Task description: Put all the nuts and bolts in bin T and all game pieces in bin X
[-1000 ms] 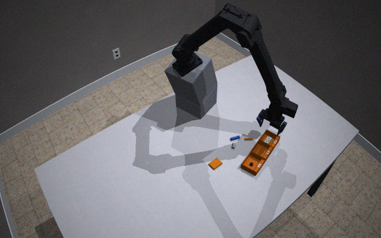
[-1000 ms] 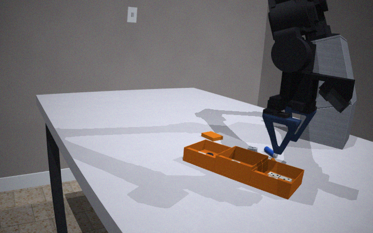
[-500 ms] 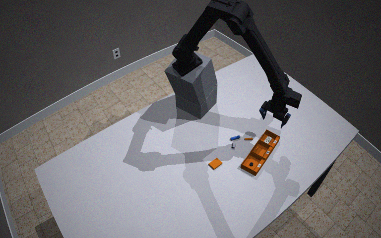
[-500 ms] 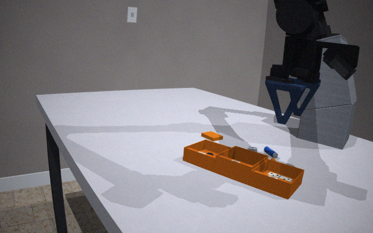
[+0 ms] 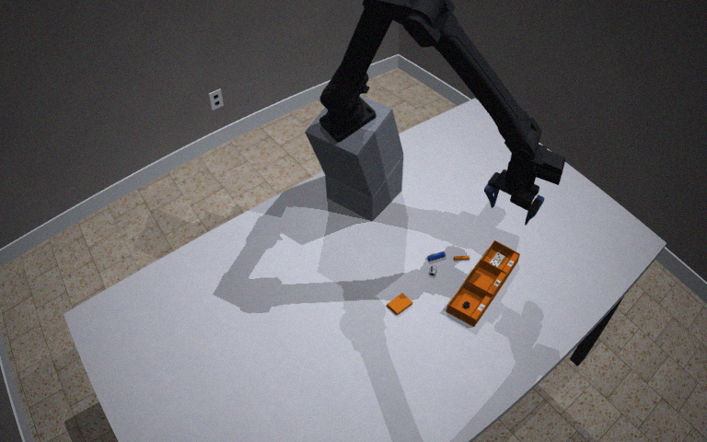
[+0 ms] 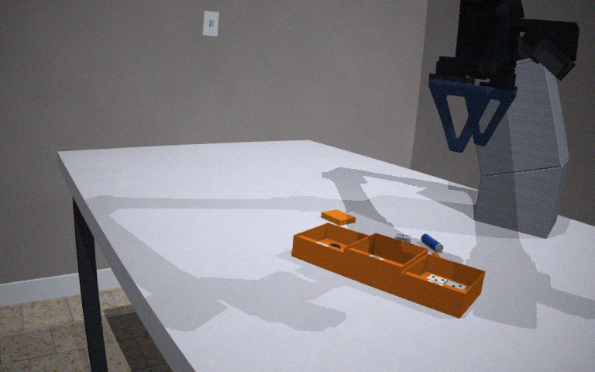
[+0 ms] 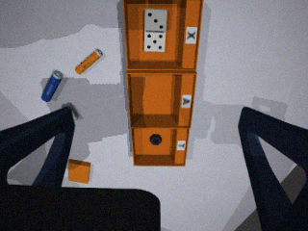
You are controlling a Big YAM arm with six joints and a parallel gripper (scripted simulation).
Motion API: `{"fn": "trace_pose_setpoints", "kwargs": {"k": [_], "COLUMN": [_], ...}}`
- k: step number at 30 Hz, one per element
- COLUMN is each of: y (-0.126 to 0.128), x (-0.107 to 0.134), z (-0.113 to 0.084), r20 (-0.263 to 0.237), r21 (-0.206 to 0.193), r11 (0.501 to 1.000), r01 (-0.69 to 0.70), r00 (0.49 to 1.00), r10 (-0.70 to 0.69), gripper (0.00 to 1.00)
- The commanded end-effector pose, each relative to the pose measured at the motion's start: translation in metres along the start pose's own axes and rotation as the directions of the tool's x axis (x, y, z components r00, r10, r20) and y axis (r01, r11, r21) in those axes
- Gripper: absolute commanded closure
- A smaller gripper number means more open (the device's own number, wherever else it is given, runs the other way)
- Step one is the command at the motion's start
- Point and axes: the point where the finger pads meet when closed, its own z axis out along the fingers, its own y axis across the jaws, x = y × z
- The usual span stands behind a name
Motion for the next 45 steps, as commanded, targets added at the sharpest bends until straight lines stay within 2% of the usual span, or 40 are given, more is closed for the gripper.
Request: {"fn": "trace_pose_setpoints", "kwargs": {"k": [1,3,6,8,10,11,45], "y": [-0.019,-0.026,-0.026,-0.012,-0.006,-0.014,-0.013], "x": [-0.006,-0.006,-0.006,-0.003,-0.002,-0.002,-0.001], "z": [-0.038,-0.049,-0.052,-0.030,-0.027,-0.036,-0.036], "r20": [0.013,0.016,0.016,0.005,0.003,0.009,0.009], "r21": [0.052,0.064,0.064,0.013,0.004,0.034,0.034], "r11": [0.999,0.998,0.998,1.000,1.000,0.999,0.999], "r01": [-0.012,-0.016,-0.018,-0.015,-0.010,-0.010,-0.010], "r00": [1.000,1.000,1.000,1.000,1.000,1.000,1.000], "r10": [0.011,0.015,0.017,0.015,0.010,0.010,0.010], "gripper": [0.00,0.00,0.00,0.00,0.00,0.00,0.00]}}
